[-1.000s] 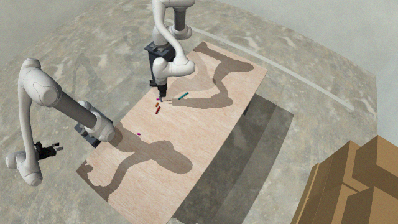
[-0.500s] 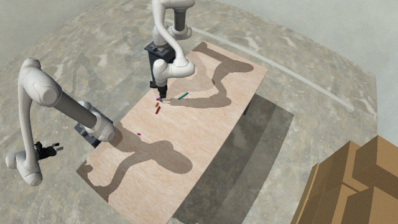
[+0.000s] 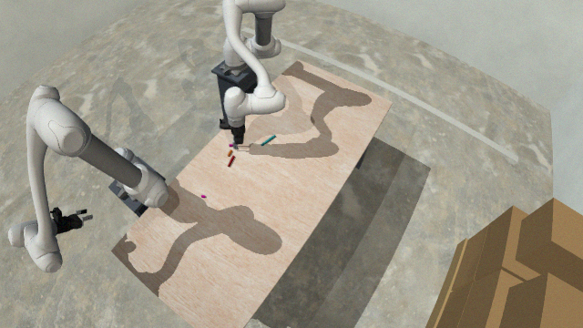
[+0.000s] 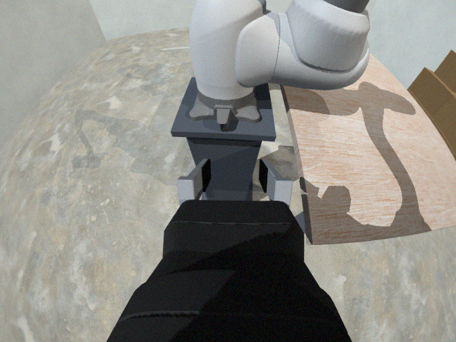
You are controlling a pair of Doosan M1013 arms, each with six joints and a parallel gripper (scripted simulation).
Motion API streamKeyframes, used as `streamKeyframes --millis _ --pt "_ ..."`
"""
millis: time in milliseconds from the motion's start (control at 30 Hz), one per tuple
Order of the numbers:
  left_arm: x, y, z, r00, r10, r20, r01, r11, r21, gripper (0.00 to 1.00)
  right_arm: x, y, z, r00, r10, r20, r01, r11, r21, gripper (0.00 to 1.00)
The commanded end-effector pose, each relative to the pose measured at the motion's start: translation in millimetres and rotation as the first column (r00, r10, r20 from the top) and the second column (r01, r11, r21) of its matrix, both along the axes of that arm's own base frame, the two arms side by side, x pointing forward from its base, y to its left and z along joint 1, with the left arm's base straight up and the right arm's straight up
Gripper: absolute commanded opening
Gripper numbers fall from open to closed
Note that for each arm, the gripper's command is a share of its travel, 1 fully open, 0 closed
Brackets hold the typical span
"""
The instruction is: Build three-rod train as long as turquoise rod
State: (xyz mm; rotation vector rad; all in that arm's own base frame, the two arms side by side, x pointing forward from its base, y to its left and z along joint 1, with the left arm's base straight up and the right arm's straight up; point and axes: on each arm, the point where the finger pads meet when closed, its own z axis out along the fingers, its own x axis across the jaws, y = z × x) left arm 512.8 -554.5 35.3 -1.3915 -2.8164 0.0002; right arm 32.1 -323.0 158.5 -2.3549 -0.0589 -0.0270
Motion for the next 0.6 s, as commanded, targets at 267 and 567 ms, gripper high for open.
streamKeyframes --millis 267,567 --pt "0.5 -0.3 0.8 1.0 0.0 0.001 0.0 1.0 -0.001 0.54 0.1 -0.2 0.3 1.0 0.0 0.0 0.0 1.0 -0.001 1.0" --pt "0.4 -0.3 -3.6 1.0 0.0 0.001 0.0 1.0 -0.001 0.54 0.1 -0.2 0.3 1.0 0.0 0.0 0.0 1.0 -0.001 1.0"
